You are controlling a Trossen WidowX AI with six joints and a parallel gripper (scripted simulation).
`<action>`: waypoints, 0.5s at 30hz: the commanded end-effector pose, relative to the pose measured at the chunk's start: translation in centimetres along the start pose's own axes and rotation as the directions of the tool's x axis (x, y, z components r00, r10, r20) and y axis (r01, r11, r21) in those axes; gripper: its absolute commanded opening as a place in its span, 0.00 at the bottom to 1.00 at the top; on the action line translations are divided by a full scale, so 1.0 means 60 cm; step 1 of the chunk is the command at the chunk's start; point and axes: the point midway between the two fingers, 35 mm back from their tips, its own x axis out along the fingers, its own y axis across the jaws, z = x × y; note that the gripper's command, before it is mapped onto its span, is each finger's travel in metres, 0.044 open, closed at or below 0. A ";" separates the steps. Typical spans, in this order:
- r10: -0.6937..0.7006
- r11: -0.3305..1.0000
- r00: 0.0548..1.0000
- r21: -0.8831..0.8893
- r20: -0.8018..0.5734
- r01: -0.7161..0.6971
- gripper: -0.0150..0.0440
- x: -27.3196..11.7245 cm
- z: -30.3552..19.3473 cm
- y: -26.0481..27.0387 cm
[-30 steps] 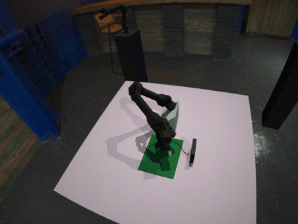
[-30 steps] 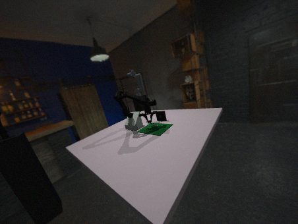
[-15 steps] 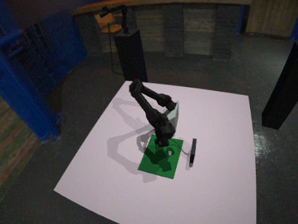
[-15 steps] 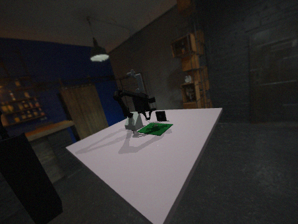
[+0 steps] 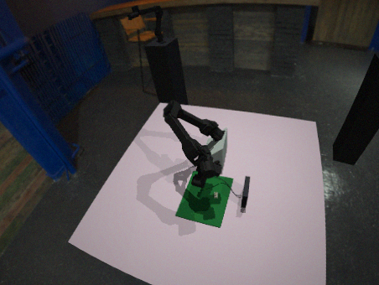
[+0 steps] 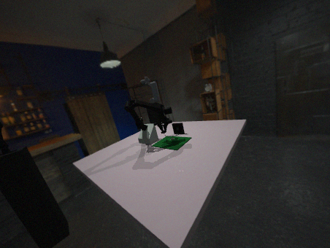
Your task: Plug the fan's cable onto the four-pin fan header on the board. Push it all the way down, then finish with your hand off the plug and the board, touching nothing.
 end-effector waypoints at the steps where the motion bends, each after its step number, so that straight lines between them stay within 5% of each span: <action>1: 0.009 0.993 1.000 0.119 0.020 -0.011 0.25 -0.001 -0.003 -0.003; 15: 0.046 0.824 0.995 0.561 0.086 -0.087 0.25 -0.001 -0.011 -0.007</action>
